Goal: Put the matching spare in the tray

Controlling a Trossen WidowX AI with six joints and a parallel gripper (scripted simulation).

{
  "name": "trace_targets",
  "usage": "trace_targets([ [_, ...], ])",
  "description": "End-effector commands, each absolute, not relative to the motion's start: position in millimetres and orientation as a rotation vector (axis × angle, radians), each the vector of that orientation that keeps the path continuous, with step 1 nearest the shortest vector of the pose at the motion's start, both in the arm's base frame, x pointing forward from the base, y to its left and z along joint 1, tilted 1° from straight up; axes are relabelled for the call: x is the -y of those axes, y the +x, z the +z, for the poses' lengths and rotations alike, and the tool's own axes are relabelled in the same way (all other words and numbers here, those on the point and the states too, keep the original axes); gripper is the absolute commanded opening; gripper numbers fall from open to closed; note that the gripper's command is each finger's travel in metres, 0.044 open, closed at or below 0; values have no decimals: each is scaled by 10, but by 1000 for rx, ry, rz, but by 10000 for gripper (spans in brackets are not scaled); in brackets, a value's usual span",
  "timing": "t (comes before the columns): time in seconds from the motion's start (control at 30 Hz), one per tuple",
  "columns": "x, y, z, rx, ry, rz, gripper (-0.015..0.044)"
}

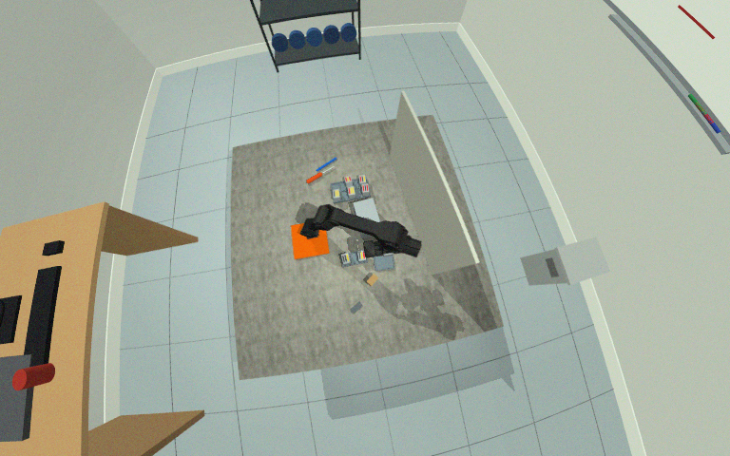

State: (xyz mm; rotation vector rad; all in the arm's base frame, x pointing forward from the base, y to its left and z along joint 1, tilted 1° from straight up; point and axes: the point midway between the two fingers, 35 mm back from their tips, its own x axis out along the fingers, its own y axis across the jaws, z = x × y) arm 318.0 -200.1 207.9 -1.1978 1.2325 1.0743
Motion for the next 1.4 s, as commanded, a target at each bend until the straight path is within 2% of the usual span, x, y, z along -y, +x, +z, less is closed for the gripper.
trace_targets([
  [0.0,2015,3194,2064,-1224,-1204,1075,0],
  [1.37,2054,3259,1786,-1226,-1199,1080,0],
])
